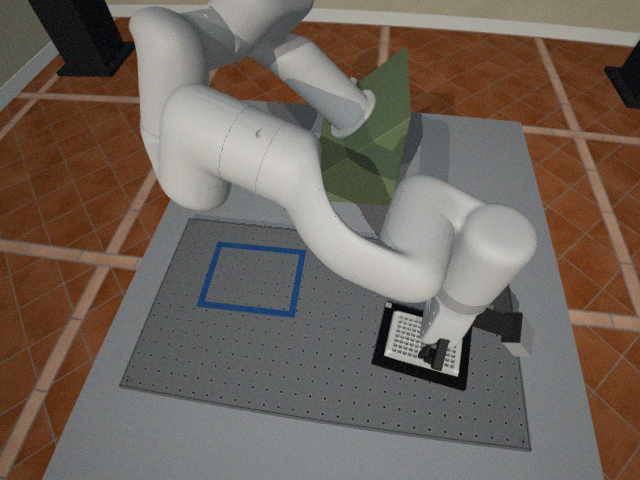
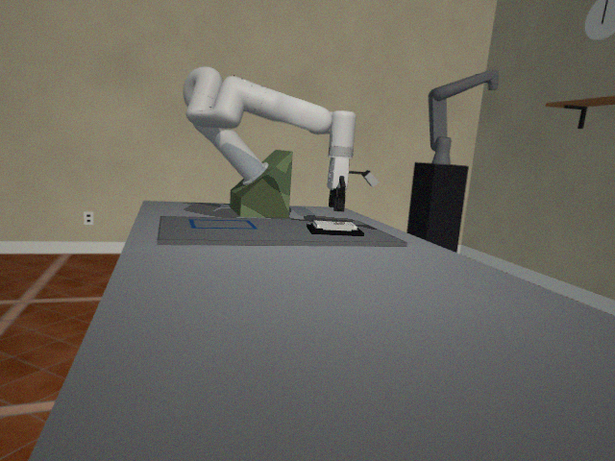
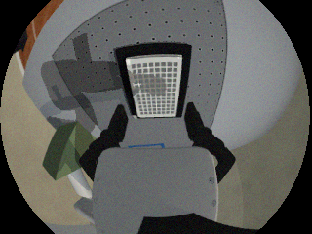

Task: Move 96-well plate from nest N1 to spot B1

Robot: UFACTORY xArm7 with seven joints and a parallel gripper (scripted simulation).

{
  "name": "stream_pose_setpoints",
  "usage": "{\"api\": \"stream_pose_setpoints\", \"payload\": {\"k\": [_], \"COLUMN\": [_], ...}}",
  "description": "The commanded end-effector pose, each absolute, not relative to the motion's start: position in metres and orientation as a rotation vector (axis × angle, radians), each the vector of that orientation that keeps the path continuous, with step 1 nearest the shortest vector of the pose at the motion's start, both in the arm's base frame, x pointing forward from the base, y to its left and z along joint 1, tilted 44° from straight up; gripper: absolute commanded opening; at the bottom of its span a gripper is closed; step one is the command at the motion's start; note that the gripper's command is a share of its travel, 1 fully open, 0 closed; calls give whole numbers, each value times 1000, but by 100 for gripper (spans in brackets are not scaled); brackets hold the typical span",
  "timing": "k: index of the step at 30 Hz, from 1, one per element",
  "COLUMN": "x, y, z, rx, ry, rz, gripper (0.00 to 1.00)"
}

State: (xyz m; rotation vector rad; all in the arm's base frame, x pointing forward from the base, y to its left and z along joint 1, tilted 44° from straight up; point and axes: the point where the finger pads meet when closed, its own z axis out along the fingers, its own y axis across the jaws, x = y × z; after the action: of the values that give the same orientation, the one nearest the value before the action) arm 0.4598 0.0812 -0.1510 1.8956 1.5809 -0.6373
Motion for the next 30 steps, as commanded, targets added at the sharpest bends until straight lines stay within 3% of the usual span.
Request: {"api": "stream_pose_setpoints", "payload": {"k": [1, 30], "x": [461, 461], "y": [77, 62], "z": [-157, -172], "rx": [1896, 1896], "ry": [1584, 1584], "rz": [-631, -631], "gripper": [100, 100]}}
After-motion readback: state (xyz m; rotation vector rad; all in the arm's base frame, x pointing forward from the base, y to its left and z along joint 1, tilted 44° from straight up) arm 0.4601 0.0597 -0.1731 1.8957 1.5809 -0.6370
